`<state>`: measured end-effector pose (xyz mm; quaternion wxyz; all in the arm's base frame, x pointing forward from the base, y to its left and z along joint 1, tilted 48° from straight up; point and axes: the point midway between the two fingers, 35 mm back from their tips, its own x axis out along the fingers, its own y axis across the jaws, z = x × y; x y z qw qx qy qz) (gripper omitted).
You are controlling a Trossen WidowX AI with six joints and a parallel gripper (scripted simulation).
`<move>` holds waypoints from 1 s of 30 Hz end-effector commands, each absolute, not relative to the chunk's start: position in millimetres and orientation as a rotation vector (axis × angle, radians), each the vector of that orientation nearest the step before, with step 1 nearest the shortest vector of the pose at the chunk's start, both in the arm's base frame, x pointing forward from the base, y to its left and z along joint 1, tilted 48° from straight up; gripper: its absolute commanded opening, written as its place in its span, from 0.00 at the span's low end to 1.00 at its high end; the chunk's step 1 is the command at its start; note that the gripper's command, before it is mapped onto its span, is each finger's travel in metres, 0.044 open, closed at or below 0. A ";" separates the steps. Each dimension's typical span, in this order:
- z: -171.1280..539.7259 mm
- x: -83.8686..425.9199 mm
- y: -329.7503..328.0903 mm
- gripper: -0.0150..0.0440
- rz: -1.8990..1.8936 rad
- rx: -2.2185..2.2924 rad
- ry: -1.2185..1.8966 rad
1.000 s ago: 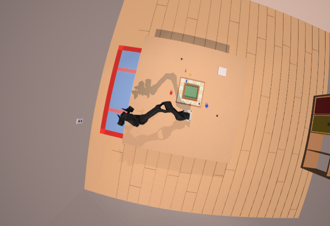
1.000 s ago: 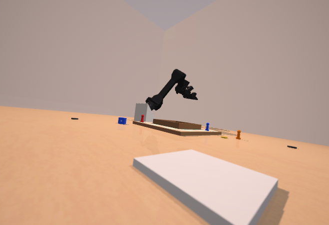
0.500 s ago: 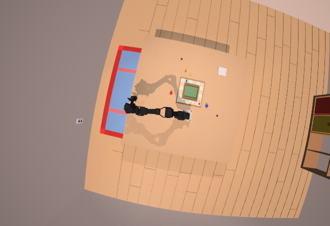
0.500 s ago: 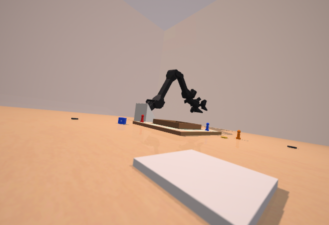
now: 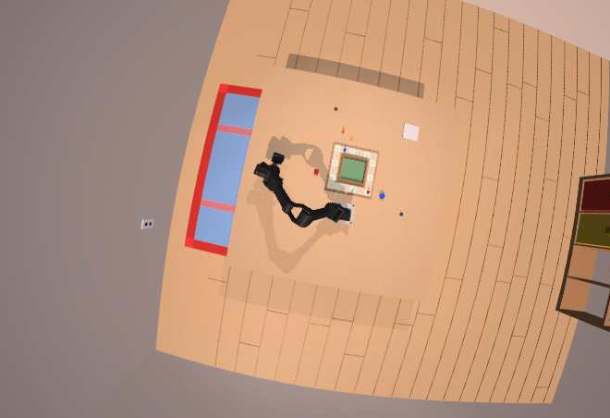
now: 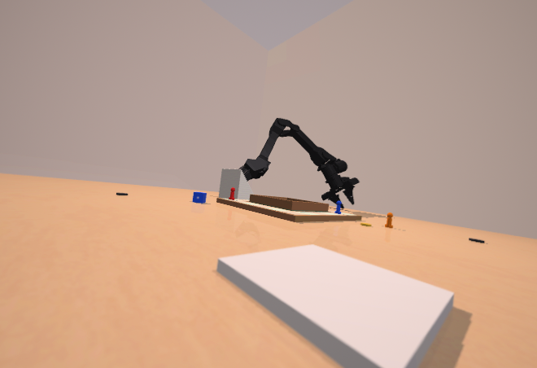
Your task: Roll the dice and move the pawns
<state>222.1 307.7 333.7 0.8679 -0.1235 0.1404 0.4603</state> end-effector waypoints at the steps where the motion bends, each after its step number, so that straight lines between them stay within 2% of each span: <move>1: 291.1 244.1 275.9 0.72 0.942 -0.248 0.494; 8: 224.8 256.9 202.9 0.72 0.865 -0.008 0.930; 17: 169.4 233.9 122.3 0.72 0.658 0.590 1.418; 30: 156.1 230.5 124.7 0.72 0.630 0.685 1.457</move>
